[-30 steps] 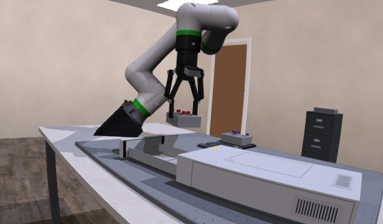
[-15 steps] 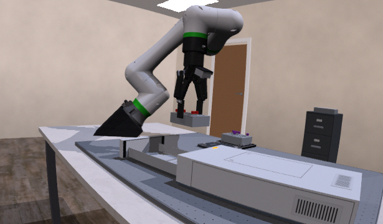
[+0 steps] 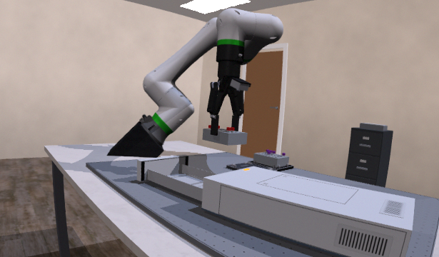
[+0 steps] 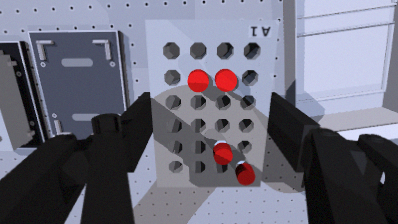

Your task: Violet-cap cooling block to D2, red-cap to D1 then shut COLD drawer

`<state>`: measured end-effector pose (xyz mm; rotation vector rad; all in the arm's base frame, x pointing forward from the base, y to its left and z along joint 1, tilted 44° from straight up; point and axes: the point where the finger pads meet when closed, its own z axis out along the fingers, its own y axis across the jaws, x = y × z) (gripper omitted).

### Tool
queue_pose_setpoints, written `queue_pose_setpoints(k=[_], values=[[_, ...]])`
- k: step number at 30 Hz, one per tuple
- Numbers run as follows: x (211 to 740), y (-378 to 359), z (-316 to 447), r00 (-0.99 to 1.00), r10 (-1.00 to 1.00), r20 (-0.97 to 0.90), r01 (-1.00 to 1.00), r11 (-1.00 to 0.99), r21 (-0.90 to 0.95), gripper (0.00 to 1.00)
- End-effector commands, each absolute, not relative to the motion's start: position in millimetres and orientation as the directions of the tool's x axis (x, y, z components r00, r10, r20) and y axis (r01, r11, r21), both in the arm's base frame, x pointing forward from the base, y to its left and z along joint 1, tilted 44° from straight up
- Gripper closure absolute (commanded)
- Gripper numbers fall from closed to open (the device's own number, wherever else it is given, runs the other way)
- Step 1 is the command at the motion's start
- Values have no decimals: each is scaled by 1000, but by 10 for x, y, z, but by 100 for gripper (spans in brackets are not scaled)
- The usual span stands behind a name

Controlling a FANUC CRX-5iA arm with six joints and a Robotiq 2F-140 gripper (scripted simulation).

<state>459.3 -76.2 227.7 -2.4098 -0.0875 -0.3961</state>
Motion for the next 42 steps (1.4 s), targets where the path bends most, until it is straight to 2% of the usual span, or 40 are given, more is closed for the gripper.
queue_pose_setpoints(k=[1,42], values=[[4575,-718,2322,951,-42,306,166,-765,-622,90],[4322,17,2886,951,-42,306,166,-765,-622,90]])
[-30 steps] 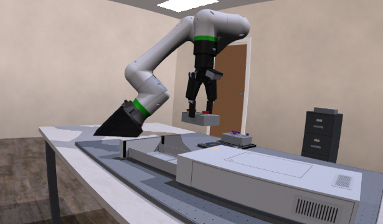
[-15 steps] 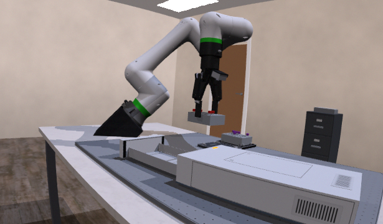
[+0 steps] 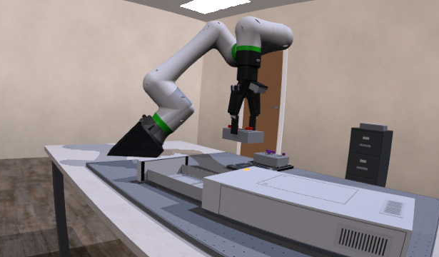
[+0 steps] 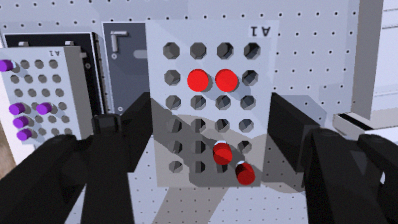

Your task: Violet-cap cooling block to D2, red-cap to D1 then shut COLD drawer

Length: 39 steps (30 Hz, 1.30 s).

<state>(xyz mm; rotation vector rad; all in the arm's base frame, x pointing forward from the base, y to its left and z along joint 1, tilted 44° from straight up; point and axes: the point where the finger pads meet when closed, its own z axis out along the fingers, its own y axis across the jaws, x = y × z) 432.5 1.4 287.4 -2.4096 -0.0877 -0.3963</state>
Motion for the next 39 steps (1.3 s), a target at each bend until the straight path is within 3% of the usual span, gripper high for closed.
queue_pose_setpoints(k=[1,39], values=[[4322,17,2886,951,-42,306,166,-765,-622,90],[4128,580,3319,951,-42,306,166,-765,-622,90]])
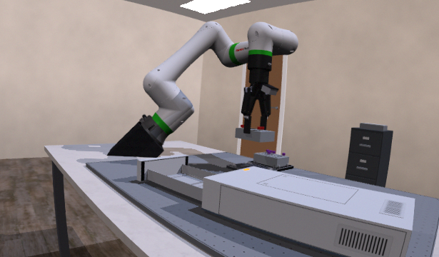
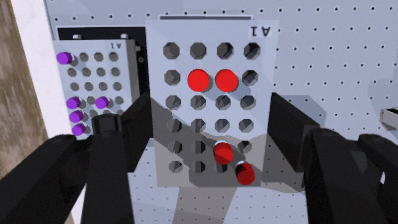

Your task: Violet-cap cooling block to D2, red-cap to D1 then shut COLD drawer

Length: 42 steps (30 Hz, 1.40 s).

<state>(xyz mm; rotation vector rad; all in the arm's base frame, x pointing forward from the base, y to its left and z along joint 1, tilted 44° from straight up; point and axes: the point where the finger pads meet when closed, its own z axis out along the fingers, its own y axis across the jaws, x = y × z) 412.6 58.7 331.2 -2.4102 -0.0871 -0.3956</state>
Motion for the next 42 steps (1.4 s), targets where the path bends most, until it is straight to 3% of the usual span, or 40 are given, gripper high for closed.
queue_pose_setpoints(k=[1,42], values=[[4128,580,3319,951,-42,306,166,-765,-622,90],[4254,888,2974,951,-42,306,166,-765,-622,90]])
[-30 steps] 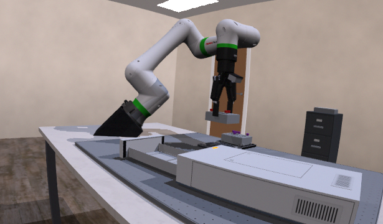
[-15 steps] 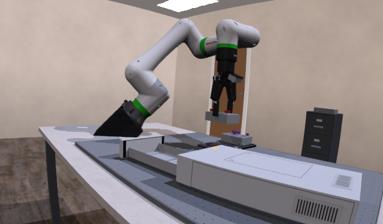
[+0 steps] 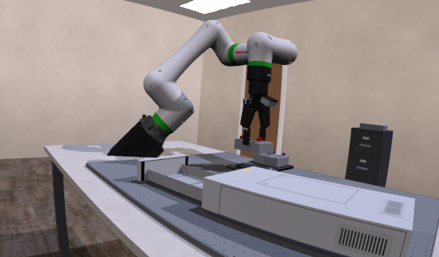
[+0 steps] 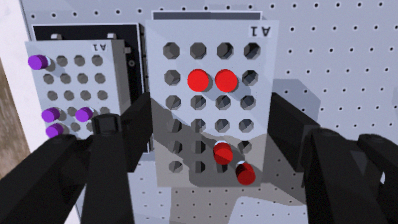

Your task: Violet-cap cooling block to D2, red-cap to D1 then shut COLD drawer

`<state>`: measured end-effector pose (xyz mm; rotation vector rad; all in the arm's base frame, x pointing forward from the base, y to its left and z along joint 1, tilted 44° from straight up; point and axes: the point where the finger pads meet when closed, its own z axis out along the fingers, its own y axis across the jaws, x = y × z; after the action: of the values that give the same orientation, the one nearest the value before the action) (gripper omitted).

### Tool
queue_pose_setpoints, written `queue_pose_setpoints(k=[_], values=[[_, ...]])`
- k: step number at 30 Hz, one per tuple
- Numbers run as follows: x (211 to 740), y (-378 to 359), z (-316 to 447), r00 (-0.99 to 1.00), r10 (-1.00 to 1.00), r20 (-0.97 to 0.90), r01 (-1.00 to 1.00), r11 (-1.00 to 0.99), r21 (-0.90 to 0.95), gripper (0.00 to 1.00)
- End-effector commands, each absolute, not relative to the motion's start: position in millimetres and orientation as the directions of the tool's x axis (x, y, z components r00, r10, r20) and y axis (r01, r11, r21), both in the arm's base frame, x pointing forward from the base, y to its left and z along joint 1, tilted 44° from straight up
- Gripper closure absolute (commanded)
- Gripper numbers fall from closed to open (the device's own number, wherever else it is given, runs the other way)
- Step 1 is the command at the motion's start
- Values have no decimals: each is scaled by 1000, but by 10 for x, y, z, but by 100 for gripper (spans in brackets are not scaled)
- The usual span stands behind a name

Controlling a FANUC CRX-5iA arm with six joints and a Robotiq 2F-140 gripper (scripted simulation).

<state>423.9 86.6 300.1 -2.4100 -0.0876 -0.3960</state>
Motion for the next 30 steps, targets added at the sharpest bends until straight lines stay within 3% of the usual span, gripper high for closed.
queue_pose_setpoints(k=[1,30], values=[[4260,904,2956,951,-42,306,166,-765,-622,90],[4343,1109,2727,951,-42,306,167,-765,-622,90]])
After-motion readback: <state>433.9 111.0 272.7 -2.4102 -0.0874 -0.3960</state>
